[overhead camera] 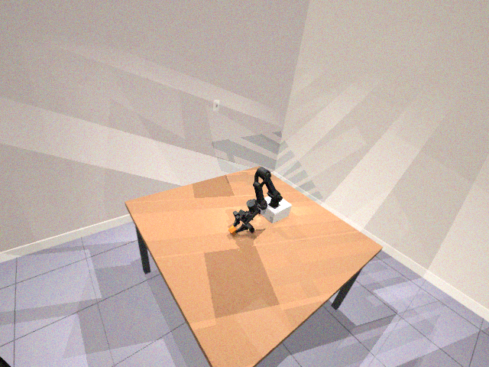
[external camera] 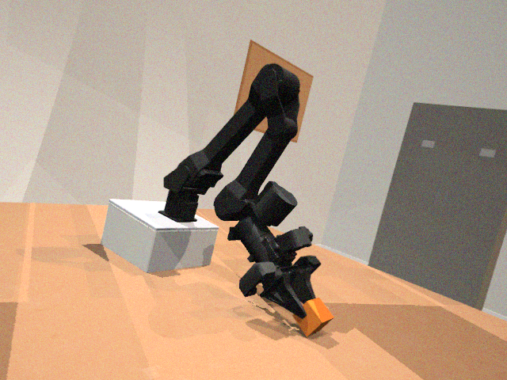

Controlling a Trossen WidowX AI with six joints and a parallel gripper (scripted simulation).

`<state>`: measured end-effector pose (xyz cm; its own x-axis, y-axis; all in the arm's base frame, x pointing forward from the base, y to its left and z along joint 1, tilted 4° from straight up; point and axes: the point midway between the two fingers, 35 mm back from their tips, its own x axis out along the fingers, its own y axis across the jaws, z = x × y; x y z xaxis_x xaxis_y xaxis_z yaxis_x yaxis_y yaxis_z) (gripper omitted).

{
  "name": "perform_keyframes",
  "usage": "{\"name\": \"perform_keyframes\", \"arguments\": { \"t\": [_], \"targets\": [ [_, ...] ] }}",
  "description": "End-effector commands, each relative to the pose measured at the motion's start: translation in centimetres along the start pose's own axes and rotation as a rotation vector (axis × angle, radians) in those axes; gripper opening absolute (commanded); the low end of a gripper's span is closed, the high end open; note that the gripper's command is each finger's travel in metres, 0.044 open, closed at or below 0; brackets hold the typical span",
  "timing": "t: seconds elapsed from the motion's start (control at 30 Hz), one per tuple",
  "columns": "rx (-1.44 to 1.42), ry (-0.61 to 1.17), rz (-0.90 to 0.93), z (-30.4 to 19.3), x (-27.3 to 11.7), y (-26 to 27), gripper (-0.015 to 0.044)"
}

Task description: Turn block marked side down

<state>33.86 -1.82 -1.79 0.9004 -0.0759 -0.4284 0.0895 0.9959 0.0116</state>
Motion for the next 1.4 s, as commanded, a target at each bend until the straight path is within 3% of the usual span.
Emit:
{"name": "perform_keyframes", "arguments": {
  "t": [0.0, 0.4, 0.97, 1.37],
  "targets": [
    [-0.005, -0.023, -0.006, 0.19, -0.26, -0.10, 0.0000],
    [-0.005, -0.023, -0.006, 0.19, -0.26, -0.10, 0.0000],
    [-0.005, -0.023, -0.006, 0.19, -0.26, -0.10, 0.0440],
    [-0.005, -0.023, -0.006, 0.19, -0.26, -0.10, 0.0440]
  ]
}}
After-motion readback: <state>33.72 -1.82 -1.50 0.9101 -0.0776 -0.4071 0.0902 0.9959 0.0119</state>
